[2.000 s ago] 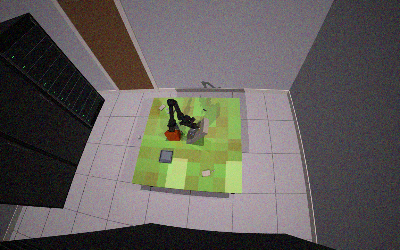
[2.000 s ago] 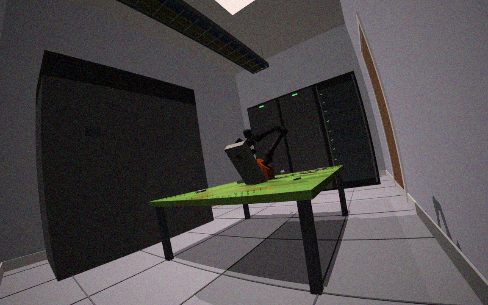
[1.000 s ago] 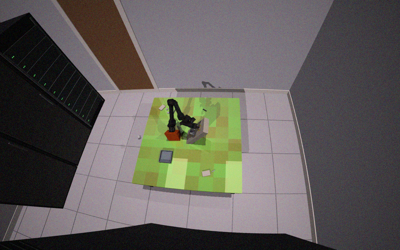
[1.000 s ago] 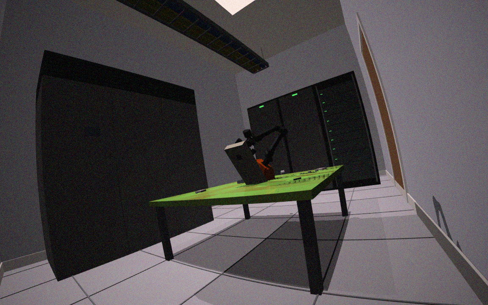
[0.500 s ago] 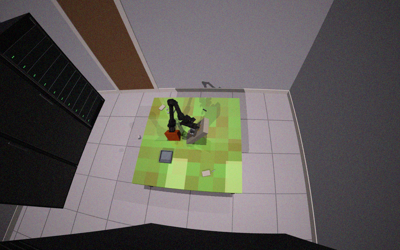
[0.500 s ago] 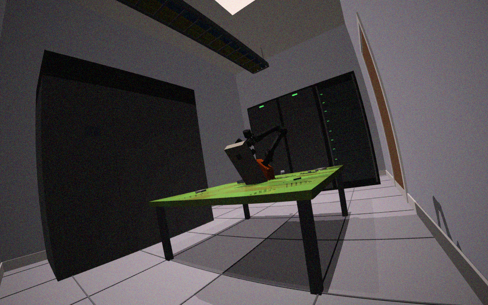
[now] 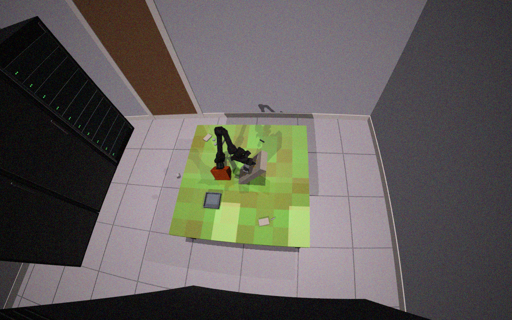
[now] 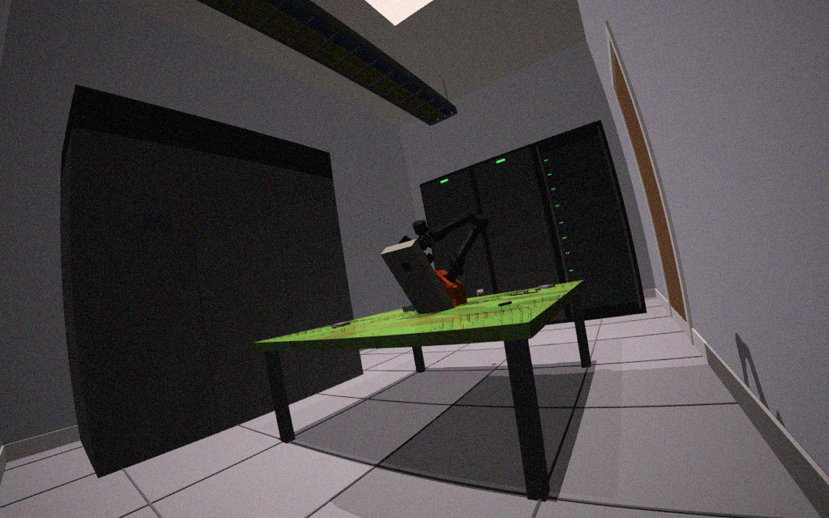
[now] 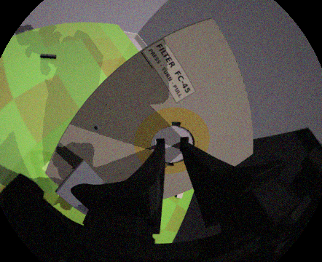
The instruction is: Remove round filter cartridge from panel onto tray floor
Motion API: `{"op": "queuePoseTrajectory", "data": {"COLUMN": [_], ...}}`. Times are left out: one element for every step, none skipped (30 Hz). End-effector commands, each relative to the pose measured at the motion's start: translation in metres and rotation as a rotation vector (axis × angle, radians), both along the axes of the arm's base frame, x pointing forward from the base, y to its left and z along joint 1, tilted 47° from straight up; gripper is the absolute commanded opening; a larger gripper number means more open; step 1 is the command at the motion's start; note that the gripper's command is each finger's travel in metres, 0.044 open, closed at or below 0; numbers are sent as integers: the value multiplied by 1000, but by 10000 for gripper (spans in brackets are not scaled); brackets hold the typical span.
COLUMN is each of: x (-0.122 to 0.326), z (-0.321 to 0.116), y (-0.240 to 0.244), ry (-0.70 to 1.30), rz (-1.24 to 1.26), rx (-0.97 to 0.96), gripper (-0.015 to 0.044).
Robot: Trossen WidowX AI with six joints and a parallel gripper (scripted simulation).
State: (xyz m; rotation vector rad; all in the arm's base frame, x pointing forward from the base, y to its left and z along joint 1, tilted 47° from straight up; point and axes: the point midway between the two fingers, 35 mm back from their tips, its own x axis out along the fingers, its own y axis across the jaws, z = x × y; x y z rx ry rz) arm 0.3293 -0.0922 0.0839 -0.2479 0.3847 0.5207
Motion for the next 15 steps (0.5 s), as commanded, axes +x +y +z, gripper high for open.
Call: {"op": "queuePoseTrajectory", "data": {"x": [1,2,3,4,5,5,5,5,6,6,6,6,7,7,7], "z": [-2,-2,-3,-3,-3,-4,-4,-4,-4,-4,-4,-4,-4,-5,-5], "y": [0,1,1,2,2,2,2,2,2,3,3,3,3,3,3], "ry": [5,5,5,5,5,5,5,5,5,5,5,5,5,5,5], "rz": [-6,-6,-6,-6,-6,-6,-6,-6,-6,-6,-6,-6,-6,-6,-6], "rx": [1,1,1,1,1,1,1,1,1,1,1,1,1,1,1], "gripper": [90,90,90,90,90,90,90,90,90,90,90,90,90,90,90]}}
